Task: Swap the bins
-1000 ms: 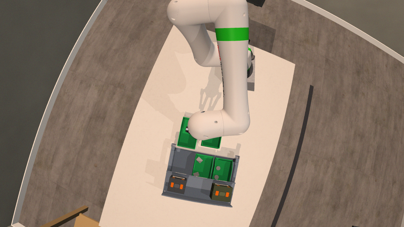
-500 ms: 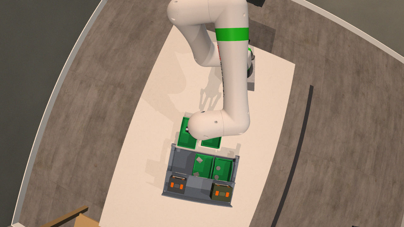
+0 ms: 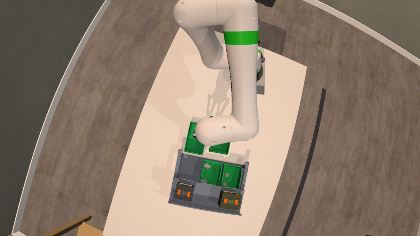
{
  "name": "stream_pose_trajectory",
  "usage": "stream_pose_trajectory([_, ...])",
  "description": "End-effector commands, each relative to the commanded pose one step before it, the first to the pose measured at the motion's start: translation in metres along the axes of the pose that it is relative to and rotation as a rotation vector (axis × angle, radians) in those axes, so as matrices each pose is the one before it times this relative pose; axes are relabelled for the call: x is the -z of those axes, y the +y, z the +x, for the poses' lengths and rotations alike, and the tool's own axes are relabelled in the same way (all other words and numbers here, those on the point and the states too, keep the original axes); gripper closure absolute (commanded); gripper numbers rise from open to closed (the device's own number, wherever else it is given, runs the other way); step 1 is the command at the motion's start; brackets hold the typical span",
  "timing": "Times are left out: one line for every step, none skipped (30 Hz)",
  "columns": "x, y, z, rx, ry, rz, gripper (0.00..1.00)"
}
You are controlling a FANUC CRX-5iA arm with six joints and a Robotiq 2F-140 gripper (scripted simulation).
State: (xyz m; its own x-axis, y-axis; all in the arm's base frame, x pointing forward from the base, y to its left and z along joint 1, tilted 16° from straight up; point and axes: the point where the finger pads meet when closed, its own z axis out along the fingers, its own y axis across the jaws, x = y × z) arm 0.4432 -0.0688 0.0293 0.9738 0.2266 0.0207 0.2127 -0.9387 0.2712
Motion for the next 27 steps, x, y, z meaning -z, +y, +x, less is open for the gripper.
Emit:
stream_pose_trajectory([-0.00259, 0.00012, 0.00066, 0.00011, 0.00151, -0.00033, 0.76])
stream_pose_trajectory([-0.00152, 0.00000, 0.00001, 0.00000, 0.00000, -0.00001, 0.76])
stream_pose_trajectory([0.00000, 0.00000, 0.00000, 0.00000, 0.00000, 0.00000, 0.76])
stream_pose_trajectory([0.00000, 0.00000, 0.00000, 0.00000, 0.00000, 0.00000, 0.76])
stream_pose_trajectory([-0.00156, 0.00000, 0.00000, 0.00000, 0.00000, 0.00000, 0.76])
stream_pose_trajectory([-0.00158, 0.00000, -0.00001, 0.00000, 0.00000, 0.00001, 0.76])
stream_pose_trajectory([-0.00159, 0.00000, 0.00001, 0.00000, 0.00000, -0.00001, 0.76])
stream_pose_trajectory([-0.00160, 0.00000, 0.00000, 0.00000, 0.00000, 0.00000, 0.76])
stream_pose_trajectory([-0.00159, 0.00000, -0.00001, 0.00000, 0.00000, 0.00001, 0.76])
stream_pose_trajectory([-0.00157, 0.00000, 0.00001, 0.00000, 0.00000, -0.00001, 0.76])
stream_pose_trajectory([-0.00155, 0.00000, 0.00000, 0.00000, 0.00000, 0.00000, 0.76])
stream_pose_trajectory([-0.00151, 0.00000, -0.00001, 0.00000, 0.00000, 0.00001, 0.76])
stream_pose_trajectory([-0.00147, 0.00000, 0.00001, 0.00000, 0.00000, -0.00001, 0.76])
stream_pose_trajectory([-0.00142, 0.00000, 0.00000, 0.00000, 0.00000, 0.00000, 0.76])
stream_pose_trajectory([-0.00136, 0.00000, 0.00000, 0.00000, 0.00000, 0.00001, 0.76])
stream_pose_trajectory([-0.00129, 0.00000, 0.00000, 0.00000, 0.00000, 0.00000, 0.76])
stream_pose_trajectory([-0.00122, 0.00000, 0.00000, 0.00000, 0.00000, -0.00001, 0.76])
stream_pose_trajectory([-0.00114, 0.00000, 0.00000, 0.00000, 0.00000, 0.00000, 0.76])
stream_pose_trajectory([-0.00105, 0.00000, 0.00000, 0.00000, 0.00000, 0.00001, 0.76])
stream_pose_trajectory([0.00000, 0.00000, 0.00000, 0.00000, 0.00000, 0.00000, 0.76])
stream_pose_trajectory([0.00000, 0.00000, 0.00000, 0.00000, 0.00000, 0.00000, 0.76])
stream_pose_trajectory([-0.00096, 0.00000, 0.00000, 0.00000, 0.00000, 0.00001, 0.76])
stream_pose_trajectory([-0.00087, 0.00000, 0.00000, 0.00000, 0.00000, -0.00001, 0.76])
stream_pose_trajectory([-0.00077, 0.00000, 0.00000, 0.00000, 0.00000, 0.00000, 0.76])
stream_pose_trajectory([-0.00068, 0.00000, 0.00000, 0.00000, 0.00000, 0.00000, 0.76])
stream_pose_trajectory([-0.00058, 0.00000, 0.00000, 0.00000, 0.00000, 0.00000, 0.76])
stream_pose_trajectory([-0.00049, 0.00000, 0.00000, 0.00000, 0.00000, 0.00000, 0.76])
